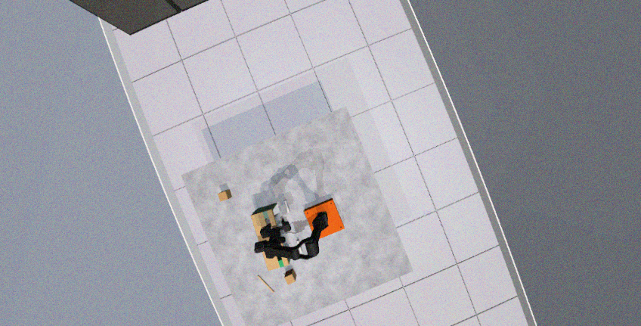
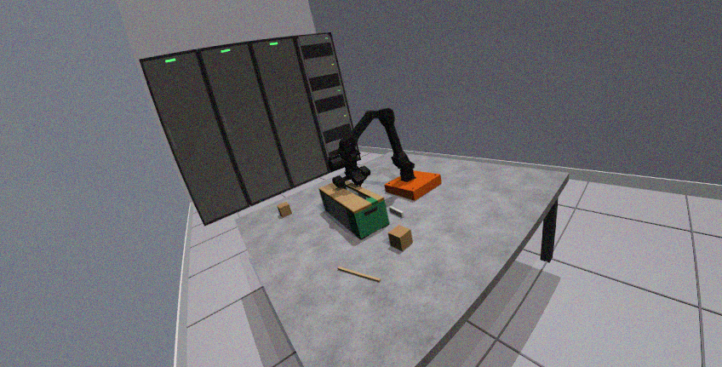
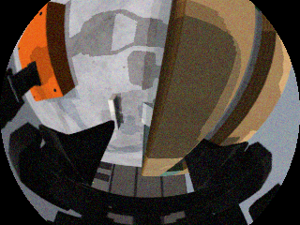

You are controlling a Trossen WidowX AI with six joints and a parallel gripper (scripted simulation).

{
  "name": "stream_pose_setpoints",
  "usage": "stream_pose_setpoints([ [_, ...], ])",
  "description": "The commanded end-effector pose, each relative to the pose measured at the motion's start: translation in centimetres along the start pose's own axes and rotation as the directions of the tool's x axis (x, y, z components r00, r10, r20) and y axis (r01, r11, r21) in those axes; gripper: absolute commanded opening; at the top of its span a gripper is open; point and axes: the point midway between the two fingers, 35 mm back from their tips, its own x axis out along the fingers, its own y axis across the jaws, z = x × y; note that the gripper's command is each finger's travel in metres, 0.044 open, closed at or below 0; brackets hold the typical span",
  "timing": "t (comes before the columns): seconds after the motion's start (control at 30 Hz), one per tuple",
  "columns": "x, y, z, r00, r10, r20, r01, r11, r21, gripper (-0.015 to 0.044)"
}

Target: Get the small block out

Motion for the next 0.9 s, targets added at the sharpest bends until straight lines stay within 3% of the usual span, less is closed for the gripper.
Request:
stream_pose_setpoints([
  [0.0,0.4,0.0,-1.1,1.000,0.000,-0.007,0.000,1.000,0.004,0.0400],
  [0.33,0.8,0.0,-2.8,1.000,0.000,-0.009,0.000,1.000,0.004,0.0400],
  [0.57,-4.9,0.0,-4.5,1.000,0.002,-0.005,-0.002,1.000,0.007,0.0400],
  [0.73,-4.9,-0.2,-4.5,1.000,-0.011,-0.006,0.011,1.000,0.007,0.0400],
  [0.8,-4.9,-0.1,-4.8,1.000,-0.013,-0.002,0.013,0.998,0.066,0.0348],
  [0.87,-4.8,0.2,-5.2,1.000,-0.020,0.014,0.016,0.972,0.234,0.0295],
])
